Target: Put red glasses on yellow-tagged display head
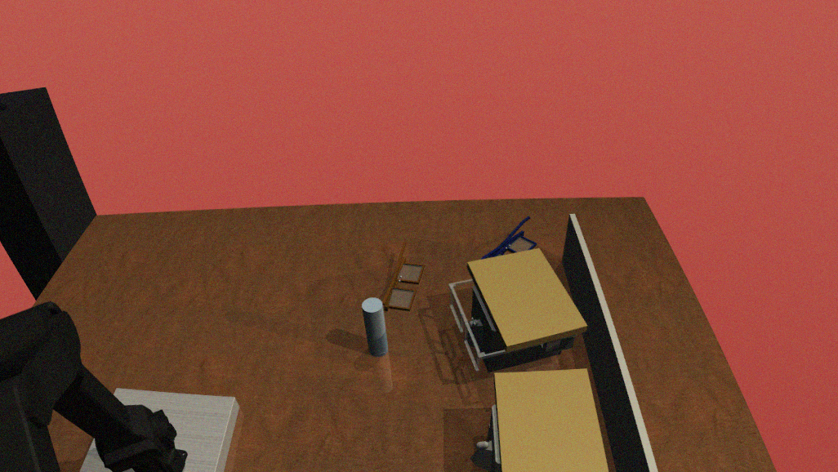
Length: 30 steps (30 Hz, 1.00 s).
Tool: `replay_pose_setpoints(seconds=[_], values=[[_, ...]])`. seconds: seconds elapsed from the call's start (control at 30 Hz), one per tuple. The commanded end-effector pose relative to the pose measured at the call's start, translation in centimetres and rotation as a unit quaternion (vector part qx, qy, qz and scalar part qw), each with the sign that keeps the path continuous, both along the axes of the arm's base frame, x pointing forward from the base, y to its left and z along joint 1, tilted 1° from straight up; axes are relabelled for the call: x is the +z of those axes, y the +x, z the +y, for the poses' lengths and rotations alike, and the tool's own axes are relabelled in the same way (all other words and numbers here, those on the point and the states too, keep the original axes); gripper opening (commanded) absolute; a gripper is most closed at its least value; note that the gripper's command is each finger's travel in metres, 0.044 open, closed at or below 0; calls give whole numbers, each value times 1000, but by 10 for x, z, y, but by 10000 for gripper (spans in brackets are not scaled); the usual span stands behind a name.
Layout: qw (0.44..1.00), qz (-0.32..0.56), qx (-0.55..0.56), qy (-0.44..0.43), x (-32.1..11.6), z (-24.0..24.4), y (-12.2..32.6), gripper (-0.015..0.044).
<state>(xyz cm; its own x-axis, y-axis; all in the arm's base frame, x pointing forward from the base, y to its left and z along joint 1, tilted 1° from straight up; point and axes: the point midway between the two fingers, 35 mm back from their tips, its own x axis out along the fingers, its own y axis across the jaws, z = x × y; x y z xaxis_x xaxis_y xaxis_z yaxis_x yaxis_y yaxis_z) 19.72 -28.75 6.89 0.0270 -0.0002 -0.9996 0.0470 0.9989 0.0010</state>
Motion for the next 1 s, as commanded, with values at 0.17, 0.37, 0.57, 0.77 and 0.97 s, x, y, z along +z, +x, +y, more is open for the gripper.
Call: replay_pose_setpoints(seconds=[0.17,0.37,0.57,0.77,0.97], values=[[1000,1,1,-1,0,0,1,0],[1000,1,1,-1,0,0,1,0],[1000,1,1,-1,0,0,4,0],[1000,1,1,-1,1,-1,9,0],[1000,1,1,-1,21,-2,10,0]])
